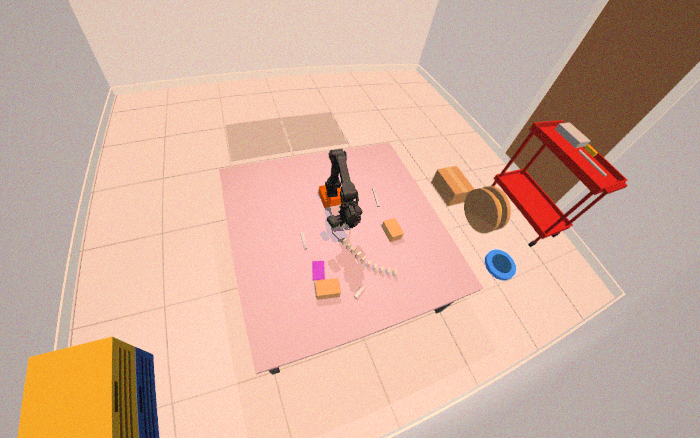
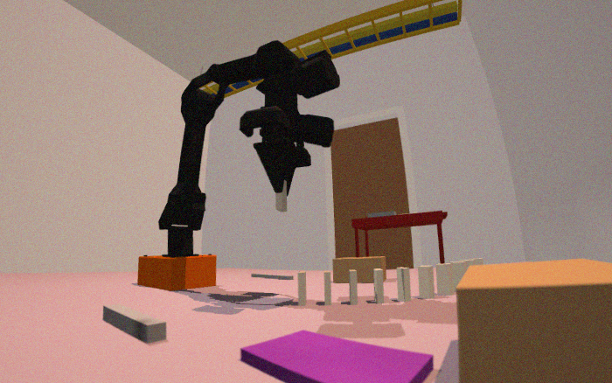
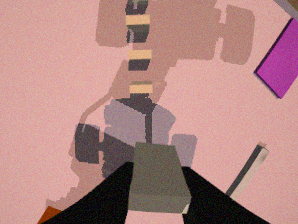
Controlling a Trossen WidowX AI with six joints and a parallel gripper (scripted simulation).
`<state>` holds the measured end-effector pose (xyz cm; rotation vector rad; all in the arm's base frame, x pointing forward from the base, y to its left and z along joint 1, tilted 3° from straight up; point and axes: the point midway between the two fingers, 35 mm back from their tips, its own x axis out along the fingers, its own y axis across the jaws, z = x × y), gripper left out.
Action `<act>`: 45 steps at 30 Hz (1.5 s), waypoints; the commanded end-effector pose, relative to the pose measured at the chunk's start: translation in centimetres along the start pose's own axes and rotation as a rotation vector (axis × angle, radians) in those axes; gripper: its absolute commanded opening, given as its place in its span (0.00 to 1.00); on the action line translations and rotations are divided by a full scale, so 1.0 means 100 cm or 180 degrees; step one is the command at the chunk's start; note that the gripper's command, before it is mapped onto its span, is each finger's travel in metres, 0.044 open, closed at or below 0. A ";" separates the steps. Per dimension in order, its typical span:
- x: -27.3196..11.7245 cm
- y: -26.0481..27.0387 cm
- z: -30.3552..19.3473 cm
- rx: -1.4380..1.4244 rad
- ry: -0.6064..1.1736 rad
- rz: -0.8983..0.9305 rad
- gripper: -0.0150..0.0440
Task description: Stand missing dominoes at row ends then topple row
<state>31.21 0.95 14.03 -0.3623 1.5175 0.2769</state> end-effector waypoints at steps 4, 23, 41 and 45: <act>0.006 0.010 -0.012 -0.0463 0.0046 0.0004 0.44; 0.079 0.008 -0.006 -0.0456 0.0051 0.0020 0.44; 0.139 0.010 -0.014 -0.0463 0.0048 0.0003 0.44; 0.139 0.010 -0.014 -0.0463 0.0048 0.0003 0.44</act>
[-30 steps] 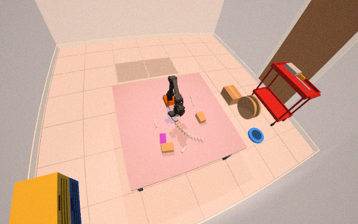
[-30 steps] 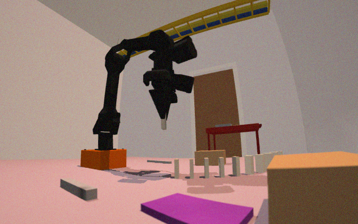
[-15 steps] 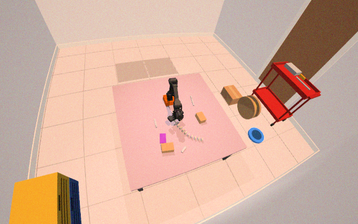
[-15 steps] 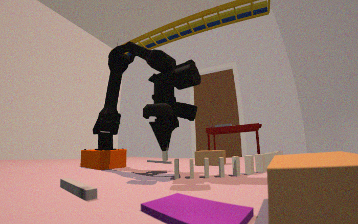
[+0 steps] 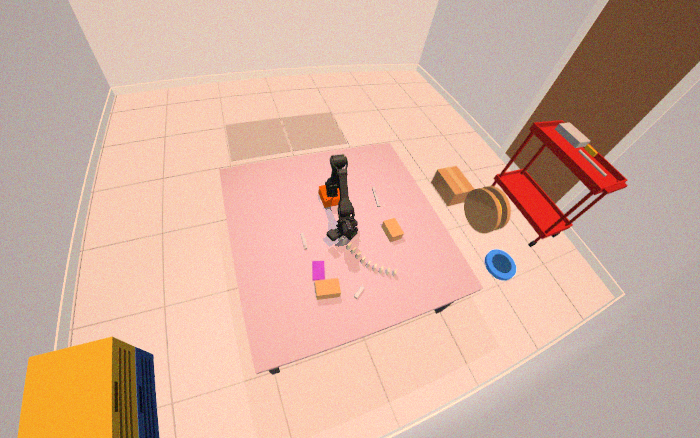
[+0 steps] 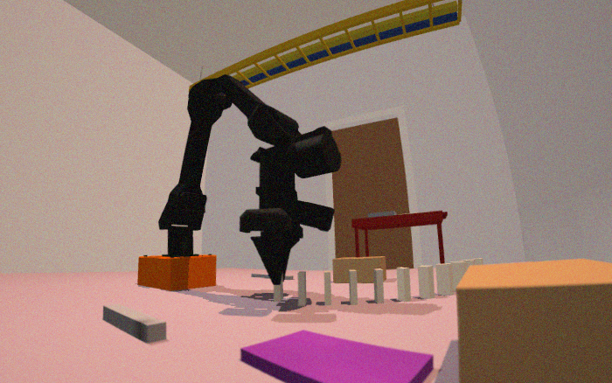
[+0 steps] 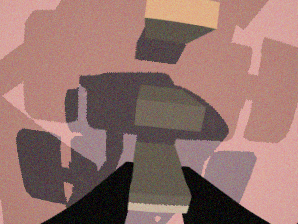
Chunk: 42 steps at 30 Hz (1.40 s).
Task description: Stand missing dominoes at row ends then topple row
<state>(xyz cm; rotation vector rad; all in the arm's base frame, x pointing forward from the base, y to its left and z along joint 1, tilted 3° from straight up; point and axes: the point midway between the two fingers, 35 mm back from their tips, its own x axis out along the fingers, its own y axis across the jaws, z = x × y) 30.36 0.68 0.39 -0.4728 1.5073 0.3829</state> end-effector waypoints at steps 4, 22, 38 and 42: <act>0.003 0.001 -0.003 -0.0022 0.0032 0.0004 0.48; -0.036 -0.002 0.004 -0.0015 0.0022 0.0004 1.00; -0.119 -0.001 -0.005 0.0826 0.0012 0.0004 0.82; -0.102 -0.002 -0.015 0.2156 0.0021 -0.0003 0.64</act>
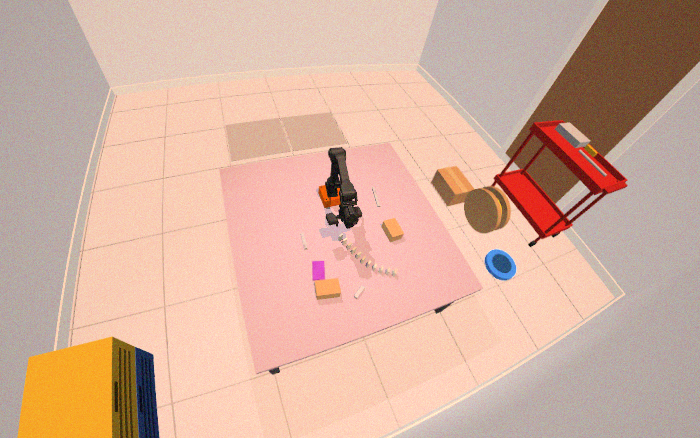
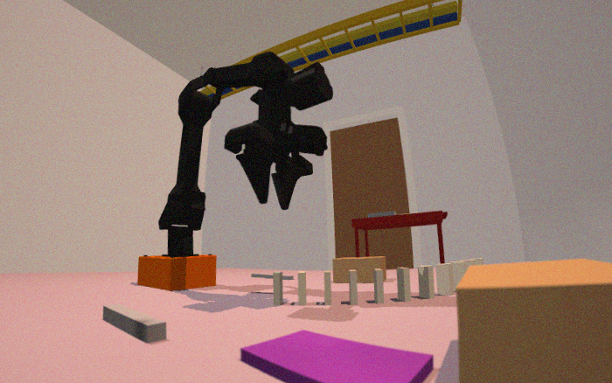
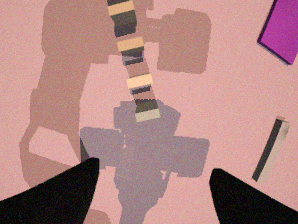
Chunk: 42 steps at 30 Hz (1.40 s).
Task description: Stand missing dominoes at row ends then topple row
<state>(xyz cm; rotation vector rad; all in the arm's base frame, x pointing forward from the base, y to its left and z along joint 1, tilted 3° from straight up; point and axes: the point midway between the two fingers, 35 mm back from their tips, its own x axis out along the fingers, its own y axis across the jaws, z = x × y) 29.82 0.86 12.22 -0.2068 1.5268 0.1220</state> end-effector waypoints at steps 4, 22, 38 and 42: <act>0.033 -0.006 -0.022 0.2412 0.0051 -0.0019 0.47; 0.052 -0.009 -0.035 0.3904 0.0054 -0.0040 0.25; 0.052 -0.009 -0.035 0.3904 0.0054 -0.0040 0.25; 0.052 -0.009 -0.035 0.3904 0.0054 -0.0040 0.25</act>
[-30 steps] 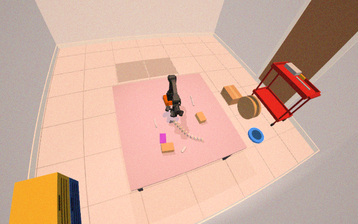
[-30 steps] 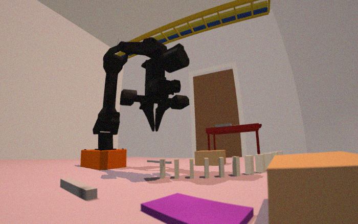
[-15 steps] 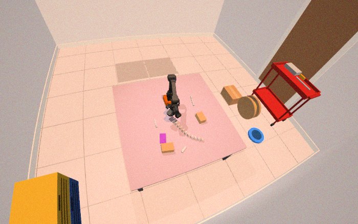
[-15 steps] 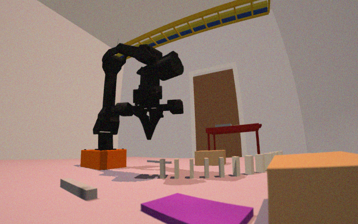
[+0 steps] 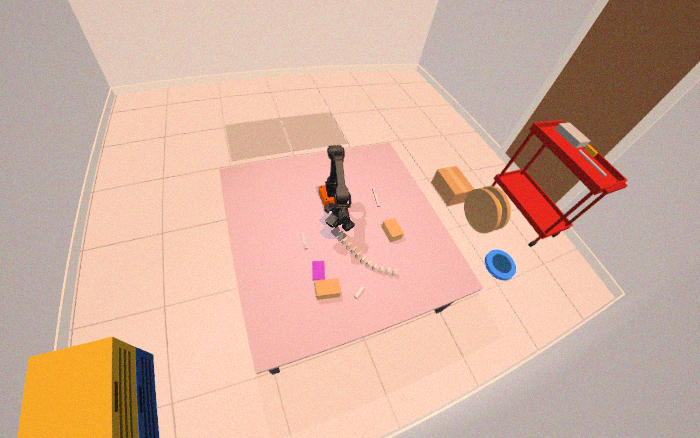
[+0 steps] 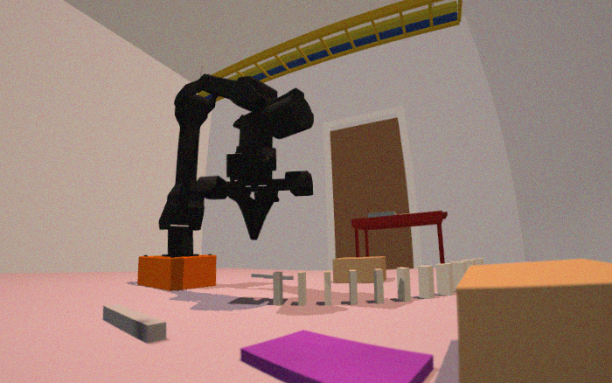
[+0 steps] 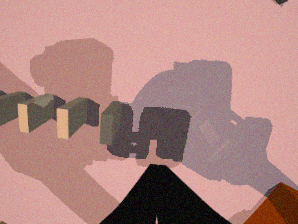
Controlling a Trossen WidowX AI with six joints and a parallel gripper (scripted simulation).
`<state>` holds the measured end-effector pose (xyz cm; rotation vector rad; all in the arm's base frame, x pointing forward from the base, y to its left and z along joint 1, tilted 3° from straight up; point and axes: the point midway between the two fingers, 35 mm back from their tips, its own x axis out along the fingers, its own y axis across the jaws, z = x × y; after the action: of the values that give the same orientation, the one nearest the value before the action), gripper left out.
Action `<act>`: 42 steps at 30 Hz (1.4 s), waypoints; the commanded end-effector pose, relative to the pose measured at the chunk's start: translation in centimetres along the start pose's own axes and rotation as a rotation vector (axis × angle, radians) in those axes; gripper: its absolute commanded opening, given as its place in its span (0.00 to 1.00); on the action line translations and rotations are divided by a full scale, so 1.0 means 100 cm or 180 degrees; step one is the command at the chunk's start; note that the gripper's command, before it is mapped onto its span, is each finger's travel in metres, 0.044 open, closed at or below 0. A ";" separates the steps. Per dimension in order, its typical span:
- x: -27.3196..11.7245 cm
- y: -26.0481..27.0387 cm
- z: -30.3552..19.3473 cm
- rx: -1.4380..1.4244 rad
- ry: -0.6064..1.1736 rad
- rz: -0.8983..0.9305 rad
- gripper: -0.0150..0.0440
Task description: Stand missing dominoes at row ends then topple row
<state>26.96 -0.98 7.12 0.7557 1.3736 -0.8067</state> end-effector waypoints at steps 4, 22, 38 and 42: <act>0.001 -0.002 0.000 0.0020 -0.0002 -0.0017 0.25; 0.001 -0.002 0.000 0.0020 -0.0002 -0.0017 0.25; 0.082 0.001 0.001 0.0020 -0.0002 -0.0018 0.25; 0.081 0.007 0.001 0.0020 -0.0002 -0.0016 0.25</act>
<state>27.32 -1.26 -0.89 0.7568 1.3766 -0.8111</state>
